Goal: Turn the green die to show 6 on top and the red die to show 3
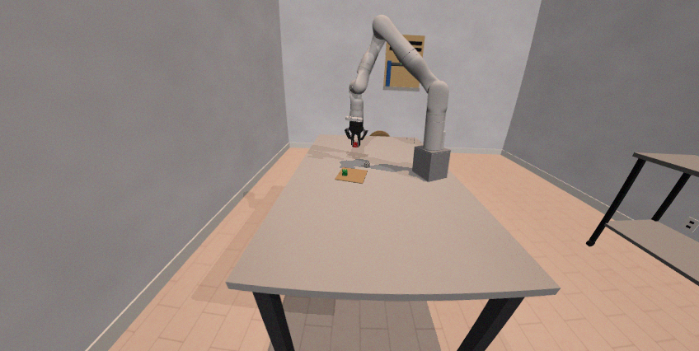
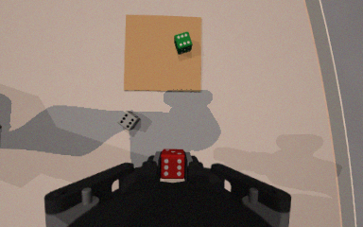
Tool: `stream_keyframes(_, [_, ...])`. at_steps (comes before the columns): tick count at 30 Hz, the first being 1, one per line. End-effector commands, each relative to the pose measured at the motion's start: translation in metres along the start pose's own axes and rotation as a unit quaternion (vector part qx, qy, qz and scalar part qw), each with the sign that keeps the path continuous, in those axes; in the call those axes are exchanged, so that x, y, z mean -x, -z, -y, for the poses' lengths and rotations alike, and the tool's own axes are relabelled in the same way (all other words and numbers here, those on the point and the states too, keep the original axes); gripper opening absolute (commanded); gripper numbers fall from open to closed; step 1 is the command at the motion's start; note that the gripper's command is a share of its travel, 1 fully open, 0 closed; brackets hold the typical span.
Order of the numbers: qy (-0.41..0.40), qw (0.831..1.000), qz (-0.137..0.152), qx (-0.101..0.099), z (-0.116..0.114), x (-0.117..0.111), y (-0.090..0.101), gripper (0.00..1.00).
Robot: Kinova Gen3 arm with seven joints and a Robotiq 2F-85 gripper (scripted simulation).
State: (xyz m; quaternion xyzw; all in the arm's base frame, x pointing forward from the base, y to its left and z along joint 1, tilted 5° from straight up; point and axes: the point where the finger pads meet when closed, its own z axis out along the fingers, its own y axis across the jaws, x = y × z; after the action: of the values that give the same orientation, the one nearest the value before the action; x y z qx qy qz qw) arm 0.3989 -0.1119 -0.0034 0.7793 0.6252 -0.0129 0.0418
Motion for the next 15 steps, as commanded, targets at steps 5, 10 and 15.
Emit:
stream_keyframes(5, [-0.001,1.000,0.000,0.002,-0.0014,0.0007,0.0018,0.21])
stream_keyframes(10, [-0.016,1.000,0.000,0.002,-0.0012,0.0004,0.0013,0.21])
stream_keyframes(15, [-0.061,0.998,-0.001,-0.001,-0.0005,-0.0001,-0.0001,0.21])
